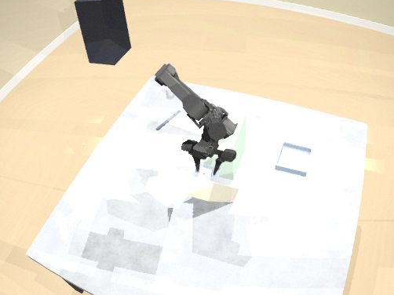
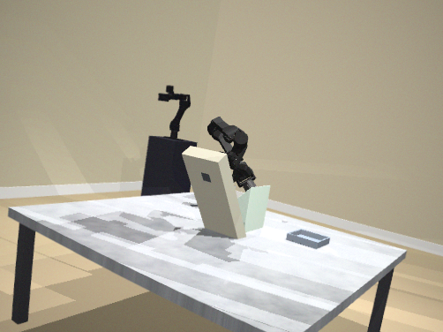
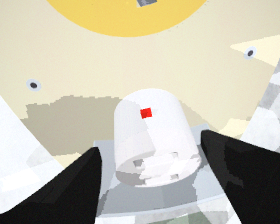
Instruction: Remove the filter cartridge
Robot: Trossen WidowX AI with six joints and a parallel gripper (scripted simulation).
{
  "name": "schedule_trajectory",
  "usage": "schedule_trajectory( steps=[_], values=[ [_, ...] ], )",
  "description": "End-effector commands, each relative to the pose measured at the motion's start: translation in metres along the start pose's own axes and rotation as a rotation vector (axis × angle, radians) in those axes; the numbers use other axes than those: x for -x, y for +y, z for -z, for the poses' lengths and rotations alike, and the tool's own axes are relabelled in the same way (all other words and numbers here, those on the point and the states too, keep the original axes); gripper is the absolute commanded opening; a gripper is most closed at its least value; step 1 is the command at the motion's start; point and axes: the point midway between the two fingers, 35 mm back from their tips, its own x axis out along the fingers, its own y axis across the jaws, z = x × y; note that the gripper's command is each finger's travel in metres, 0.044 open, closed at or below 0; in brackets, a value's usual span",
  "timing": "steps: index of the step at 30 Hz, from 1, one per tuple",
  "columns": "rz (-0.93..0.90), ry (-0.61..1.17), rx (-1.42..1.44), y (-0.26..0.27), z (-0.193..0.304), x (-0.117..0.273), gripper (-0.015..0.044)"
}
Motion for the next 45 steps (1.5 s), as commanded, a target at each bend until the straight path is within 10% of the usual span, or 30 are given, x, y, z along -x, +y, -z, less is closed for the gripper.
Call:
schedule_trajectory(
  steps=[1, 13, 20, 45],
  values=[
    [0.0, 0.0, 0.0, 0.0, 0.0, 0.0, 0.0265],
    [0.0, 0.0, 0.0, 0.0, 0.0, 0.0, 0.0185],
    [0.001, -0.001, 0.0, 0.0, -0.008, 0.004, 0.0001],
    [0.002, 0.002, 0.004, 0.002, -0.027, 0.101, 0.0]
  ],
)
